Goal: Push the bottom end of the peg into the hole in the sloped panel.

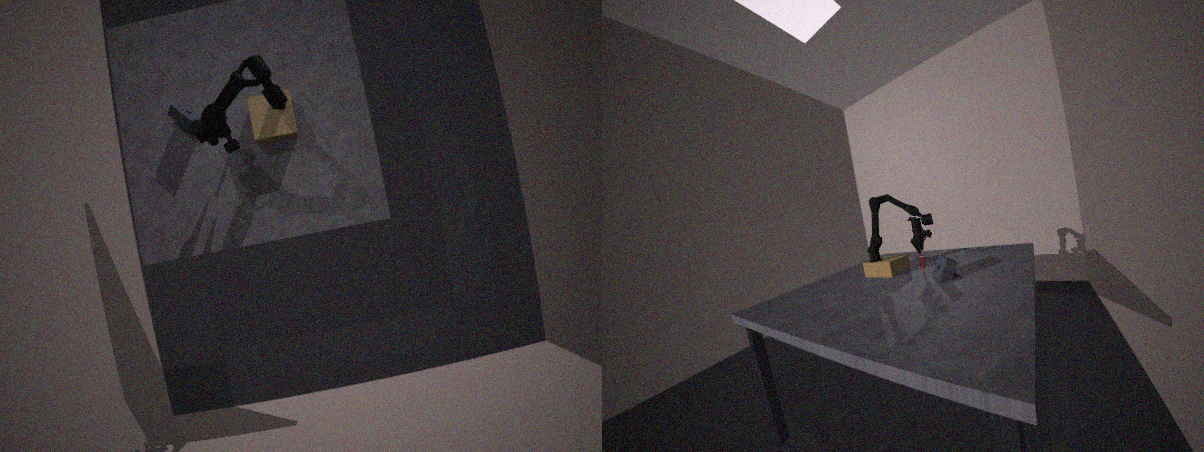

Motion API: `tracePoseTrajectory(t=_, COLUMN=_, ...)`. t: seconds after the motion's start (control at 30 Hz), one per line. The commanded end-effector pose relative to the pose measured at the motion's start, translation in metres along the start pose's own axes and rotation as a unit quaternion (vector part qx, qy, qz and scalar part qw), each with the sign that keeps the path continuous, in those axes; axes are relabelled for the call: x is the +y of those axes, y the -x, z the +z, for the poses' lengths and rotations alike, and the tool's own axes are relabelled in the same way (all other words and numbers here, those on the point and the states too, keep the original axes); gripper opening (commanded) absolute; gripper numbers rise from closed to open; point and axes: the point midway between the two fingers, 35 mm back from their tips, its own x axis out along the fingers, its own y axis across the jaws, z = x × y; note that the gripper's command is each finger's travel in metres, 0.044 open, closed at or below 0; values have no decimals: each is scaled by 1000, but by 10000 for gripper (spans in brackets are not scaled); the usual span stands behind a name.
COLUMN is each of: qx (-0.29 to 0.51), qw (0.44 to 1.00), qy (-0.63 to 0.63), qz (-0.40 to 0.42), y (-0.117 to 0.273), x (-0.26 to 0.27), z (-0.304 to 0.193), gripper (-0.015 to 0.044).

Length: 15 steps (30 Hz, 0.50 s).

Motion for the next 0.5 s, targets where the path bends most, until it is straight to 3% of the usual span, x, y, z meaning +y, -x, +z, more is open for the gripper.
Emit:
tracePoseTrajectory(t=0.0, qx=1, qw=1000, qy=4, qz=-2, y=-4, x=0, z=0, gripper=440)
tracePoseTrajectory(t=0.47, qx=1, qw=1000, qy=4, qz=-2, y=-27, x=0, z=1, gripper=440)
